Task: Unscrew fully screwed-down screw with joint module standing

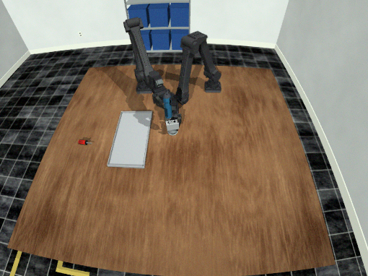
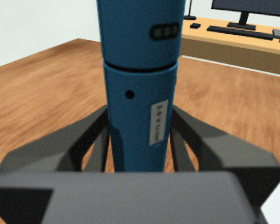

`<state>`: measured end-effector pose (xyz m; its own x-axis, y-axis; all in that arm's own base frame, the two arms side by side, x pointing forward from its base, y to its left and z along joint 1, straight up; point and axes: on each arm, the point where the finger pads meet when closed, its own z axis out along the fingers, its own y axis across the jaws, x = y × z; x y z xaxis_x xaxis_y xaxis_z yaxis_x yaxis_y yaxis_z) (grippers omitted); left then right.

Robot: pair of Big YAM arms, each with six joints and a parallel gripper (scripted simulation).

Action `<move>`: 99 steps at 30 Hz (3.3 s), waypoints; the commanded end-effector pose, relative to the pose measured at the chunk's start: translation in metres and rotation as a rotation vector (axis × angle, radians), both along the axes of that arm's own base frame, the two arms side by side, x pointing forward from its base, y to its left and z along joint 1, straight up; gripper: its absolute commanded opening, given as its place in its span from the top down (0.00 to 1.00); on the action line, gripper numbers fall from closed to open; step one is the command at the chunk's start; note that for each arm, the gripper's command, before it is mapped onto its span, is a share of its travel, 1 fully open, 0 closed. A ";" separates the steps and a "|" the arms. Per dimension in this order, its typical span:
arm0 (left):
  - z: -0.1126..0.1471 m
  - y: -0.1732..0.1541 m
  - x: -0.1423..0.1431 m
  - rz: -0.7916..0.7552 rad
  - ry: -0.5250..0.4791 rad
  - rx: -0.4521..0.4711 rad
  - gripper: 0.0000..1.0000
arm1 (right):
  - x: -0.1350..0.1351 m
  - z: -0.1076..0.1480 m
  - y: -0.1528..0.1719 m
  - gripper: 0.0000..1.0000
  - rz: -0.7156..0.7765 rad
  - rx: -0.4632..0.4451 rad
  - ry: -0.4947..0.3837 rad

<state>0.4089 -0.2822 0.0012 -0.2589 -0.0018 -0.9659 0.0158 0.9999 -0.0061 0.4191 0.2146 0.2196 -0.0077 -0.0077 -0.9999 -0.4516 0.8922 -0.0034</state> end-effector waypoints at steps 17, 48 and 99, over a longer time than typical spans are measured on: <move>0.007 -0.006 0.004 -0.003 -0.018 -0.014 0.41 | -0.003 0.015 0.005 0.58 0.010 0.027 -0.072; 0.007 -0.006 0.004 -0.003 -0.018 -0.014 0.41 | 0.004 0.029 0.009 0.58 0.010 0.043 -0.102; 0.007 -0.006 0.004 -0.003 -0.018 -0.014 0.41 | 0.007 0.038 0.010 0.58 0.010 0.052 -0.118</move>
<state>0.4089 -0.2822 0.0012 -0.2589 -0.0018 -0.9659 0.0158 0.9999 -0.0061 0.4188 0.2144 0.2098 0.0008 -0.0033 -1.0000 -0.4516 0.8922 -0.0033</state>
